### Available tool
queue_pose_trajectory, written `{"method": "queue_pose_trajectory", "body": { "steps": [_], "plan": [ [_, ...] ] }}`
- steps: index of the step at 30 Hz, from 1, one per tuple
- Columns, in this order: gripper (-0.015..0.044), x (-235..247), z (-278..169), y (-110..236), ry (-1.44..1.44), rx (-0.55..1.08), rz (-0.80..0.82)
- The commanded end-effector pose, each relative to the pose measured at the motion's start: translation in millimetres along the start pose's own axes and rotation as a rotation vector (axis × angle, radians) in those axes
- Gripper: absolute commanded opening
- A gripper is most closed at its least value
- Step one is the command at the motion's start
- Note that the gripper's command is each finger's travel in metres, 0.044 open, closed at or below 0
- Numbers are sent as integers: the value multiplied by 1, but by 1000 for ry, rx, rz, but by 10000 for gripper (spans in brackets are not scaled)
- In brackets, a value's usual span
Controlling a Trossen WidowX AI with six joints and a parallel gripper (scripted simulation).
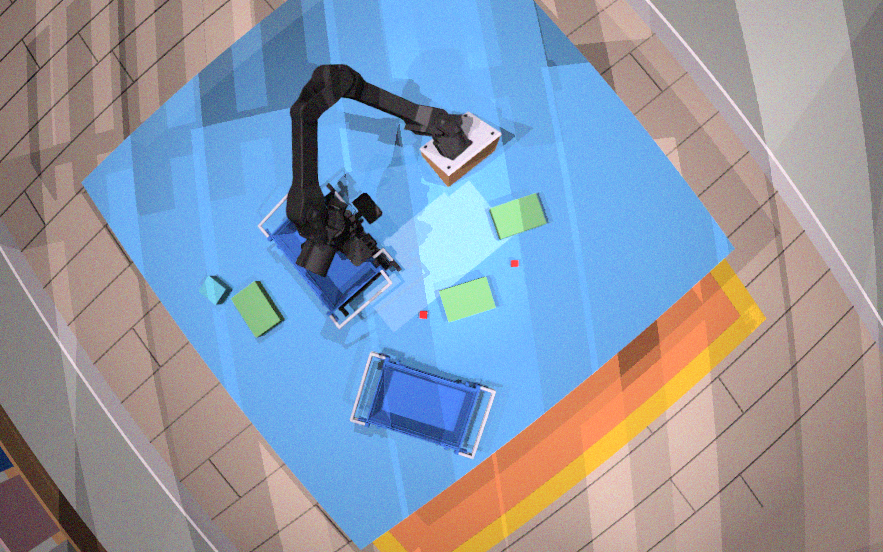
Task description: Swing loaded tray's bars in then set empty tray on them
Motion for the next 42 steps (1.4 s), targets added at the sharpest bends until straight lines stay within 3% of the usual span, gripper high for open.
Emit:
{"method": "queue_pose_trajectory", "body": {
  "steps": [1,42],
  "plan": [
    [0,1,0,-2,3,1,5],
    [0,8,-1,-13,11,3,28]
  ]
}}
Point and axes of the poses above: the point midway between the two fingers, 35 mm back from their tips, its own y axis back along the fingers, its own x axis across the jaws, z = x × y, the point moved 9 cm from there along y, back along the fingers, and after that the axes turned 3 degrees about -y, right-handed, at the moved point
